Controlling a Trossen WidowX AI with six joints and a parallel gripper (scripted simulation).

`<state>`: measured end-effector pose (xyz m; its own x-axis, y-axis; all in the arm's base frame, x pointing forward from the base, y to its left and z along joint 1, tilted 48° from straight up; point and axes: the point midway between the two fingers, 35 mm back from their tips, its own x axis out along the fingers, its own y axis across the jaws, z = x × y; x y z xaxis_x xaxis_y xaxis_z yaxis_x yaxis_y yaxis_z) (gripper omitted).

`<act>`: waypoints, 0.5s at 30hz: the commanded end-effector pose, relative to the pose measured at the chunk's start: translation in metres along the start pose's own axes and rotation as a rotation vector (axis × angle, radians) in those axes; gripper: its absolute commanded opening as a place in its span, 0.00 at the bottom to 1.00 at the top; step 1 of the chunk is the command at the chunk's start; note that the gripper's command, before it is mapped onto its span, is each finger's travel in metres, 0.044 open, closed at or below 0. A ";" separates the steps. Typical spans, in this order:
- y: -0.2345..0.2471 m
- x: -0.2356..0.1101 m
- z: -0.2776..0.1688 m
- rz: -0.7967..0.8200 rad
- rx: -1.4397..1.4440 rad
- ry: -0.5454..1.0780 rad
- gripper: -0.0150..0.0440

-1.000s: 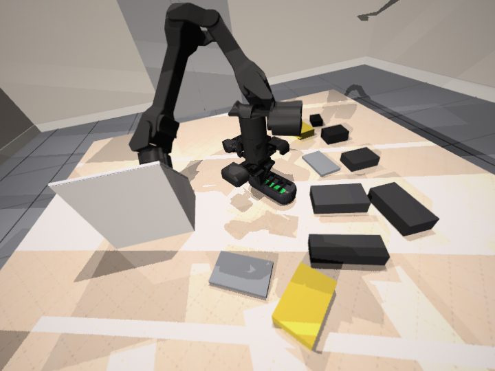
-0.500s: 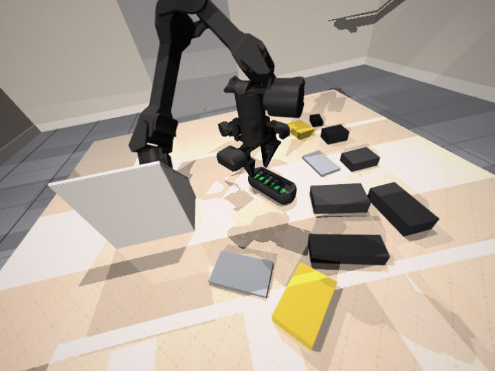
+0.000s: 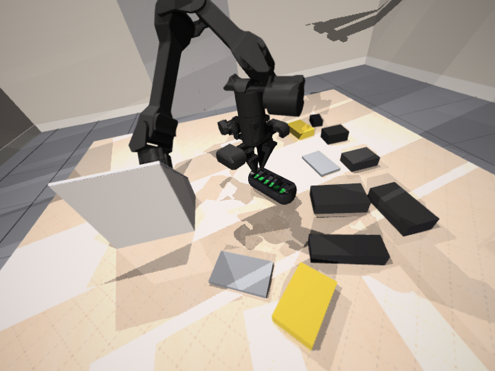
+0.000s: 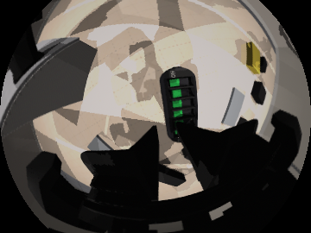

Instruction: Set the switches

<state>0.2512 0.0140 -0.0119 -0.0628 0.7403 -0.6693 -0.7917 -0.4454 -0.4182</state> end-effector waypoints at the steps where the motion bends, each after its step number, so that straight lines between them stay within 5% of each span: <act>1: 0.000 -0.001 0.000 0.002 -0.005 0.003 0.25; 12: 0.000 -0.001 0.000 0.002 -0.005 0.003 0.25; 15: 0.000 0.000 0.000 0.001 0.000 0.001 0.39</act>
<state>0.2510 0.0138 -0.0119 -0.0636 0.7390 -0.6706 -0.7916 -0.4466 -0.4170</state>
